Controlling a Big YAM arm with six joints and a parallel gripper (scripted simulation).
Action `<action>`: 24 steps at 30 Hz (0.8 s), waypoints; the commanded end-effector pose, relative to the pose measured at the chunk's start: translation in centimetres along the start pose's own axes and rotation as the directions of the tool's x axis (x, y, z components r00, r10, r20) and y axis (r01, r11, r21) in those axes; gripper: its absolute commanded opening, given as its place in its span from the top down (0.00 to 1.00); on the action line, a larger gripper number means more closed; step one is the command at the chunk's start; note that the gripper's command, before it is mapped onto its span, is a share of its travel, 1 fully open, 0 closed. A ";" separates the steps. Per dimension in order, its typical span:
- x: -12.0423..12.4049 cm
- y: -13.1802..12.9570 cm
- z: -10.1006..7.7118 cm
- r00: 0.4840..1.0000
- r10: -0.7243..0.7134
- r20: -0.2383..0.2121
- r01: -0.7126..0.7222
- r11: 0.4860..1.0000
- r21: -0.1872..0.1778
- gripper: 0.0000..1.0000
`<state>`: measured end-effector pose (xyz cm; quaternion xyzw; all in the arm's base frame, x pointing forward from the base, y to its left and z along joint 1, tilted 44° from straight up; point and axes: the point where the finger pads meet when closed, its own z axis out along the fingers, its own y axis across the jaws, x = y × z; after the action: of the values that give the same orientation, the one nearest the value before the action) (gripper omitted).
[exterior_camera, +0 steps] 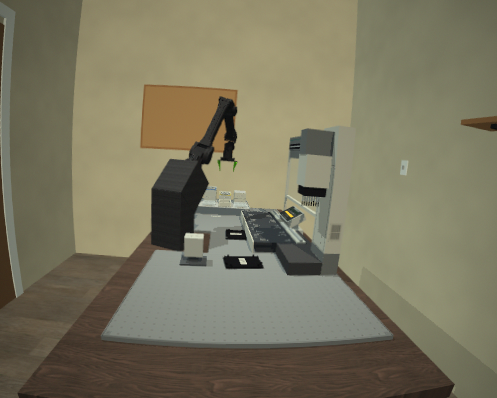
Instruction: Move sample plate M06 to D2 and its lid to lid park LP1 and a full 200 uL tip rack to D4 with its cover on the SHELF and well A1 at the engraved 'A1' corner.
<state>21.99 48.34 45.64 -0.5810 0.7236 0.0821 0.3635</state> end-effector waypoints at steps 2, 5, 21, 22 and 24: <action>-0.4 -0.6 0.9 1.000 0.011 0.013 -0.011 1.000 0.008 0.00; -0.5 -0.3 1.4 1.000 0.001 0.015 -0.001 1.000 0.005 0.00; -0.5 -0.8 2.9 1.000 0.004 0.026 -0.005 1.000 0.012 0.00; -0.8 -0.9 2.8 0.999 0.006 0.034 -0.006 1.000 0.014 0.00; -0.6 -0.6 3.4 1.000 0.001 0.027 -0.002 1.000 0.009 0.00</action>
<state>23.66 50.39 42.75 -0.5802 0.7255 0.0811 0.3611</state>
